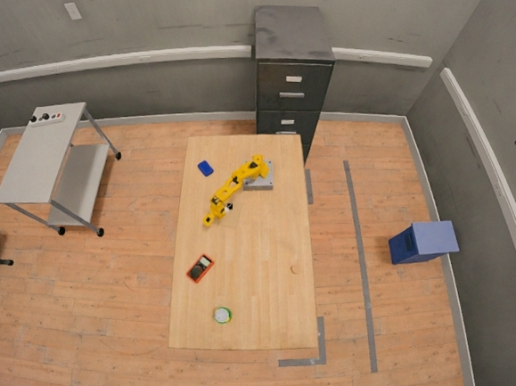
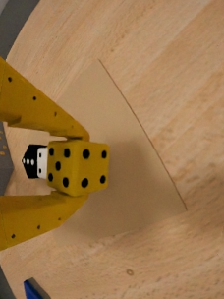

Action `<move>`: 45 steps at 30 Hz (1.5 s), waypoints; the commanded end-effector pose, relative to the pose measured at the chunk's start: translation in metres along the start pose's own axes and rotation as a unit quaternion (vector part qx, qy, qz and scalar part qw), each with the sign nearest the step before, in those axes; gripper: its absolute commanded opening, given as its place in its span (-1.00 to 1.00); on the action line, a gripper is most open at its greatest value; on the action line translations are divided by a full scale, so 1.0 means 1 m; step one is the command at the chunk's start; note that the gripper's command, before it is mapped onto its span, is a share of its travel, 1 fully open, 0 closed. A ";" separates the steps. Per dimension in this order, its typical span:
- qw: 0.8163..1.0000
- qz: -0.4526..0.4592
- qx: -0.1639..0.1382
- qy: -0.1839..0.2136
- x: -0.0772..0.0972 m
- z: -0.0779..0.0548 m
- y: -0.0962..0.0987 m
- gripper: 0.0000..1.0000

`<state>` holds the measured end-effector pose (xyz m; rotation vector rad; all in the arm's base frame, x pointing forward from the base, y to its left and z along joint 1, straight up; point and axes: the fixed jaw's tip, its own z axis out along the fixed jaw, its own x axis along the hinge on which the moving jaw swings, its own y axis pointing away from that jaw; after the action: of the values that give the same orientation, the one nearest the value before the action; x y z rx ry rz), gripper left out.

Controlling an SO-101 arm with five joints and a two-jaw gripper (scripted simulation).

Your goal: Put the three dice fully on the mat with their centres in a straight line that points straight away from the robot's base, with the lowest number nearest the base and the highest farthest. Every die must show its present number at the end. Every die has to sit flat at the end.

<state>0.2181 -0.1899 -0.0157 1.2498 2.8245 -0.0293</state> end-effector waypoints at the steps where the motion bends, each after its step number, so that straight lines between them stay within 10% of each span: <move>1: 1.000 0.006 0.001 0.011 0.003 0.007 -0.003 -1.00; 45: 0.999 0.007 0.003 0.032 0.010 0.021 -0.003 -1.00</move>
<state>0.2127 -0.1851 -0.0327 1.2700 2.8699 -0.0035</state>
